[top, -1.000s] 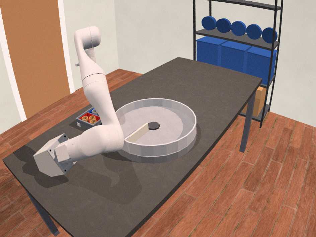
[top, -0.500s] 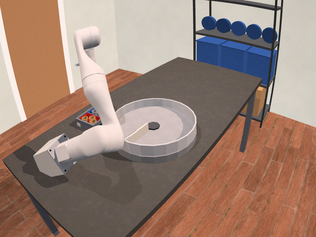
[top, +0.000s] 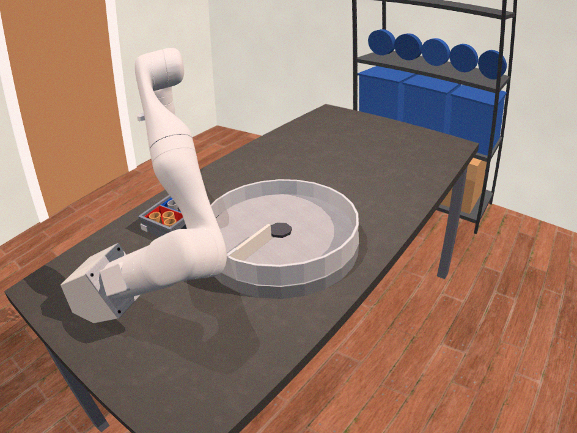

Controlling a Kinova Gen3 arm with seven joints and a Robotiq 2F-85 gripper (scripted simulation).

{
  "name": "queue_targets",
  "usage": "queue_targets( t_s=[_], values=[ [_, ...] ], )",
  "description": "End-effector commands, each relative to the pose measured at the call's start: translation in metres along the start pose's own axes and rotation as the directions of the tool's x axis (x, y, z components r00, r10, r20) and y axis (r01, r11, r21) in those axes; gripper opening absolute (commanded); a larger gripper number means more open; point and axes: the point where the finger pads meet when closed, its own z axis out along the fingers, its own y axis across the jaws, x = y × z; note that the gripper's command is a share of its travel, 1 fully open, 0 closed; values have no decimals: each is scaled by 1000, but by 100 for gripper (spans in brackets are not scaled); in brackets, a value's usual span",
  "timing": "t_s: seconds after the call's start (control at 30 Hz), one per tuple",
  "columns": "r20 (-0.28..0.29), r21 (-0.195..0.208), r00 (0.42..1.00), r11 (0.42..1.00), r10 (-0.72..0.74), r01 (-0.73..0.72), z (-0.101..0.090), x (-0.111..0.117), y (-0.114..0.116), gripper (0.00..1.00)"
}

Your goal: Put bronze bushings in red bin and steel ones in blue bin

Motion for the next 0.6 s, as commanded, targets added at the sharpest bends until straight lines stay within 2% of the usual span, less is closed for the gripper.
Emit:
queue_targets(
  t_s=[0.0, 0.5, 0.53, 0.57],
  values=[
    [-2, -2, 1000, 1000, 0, 0, -1, 0, 0, 19],
    [-2, -2, 1000, 1000, 0, 0, -1, 0, 0, 19],
    [-2, -2, 1000, 1000, 0, 0, -1, 0, 0, 100],
    [-2, -2, 1000, 1000, 0, 0, -1, 0, 0, 100]
  ],
)
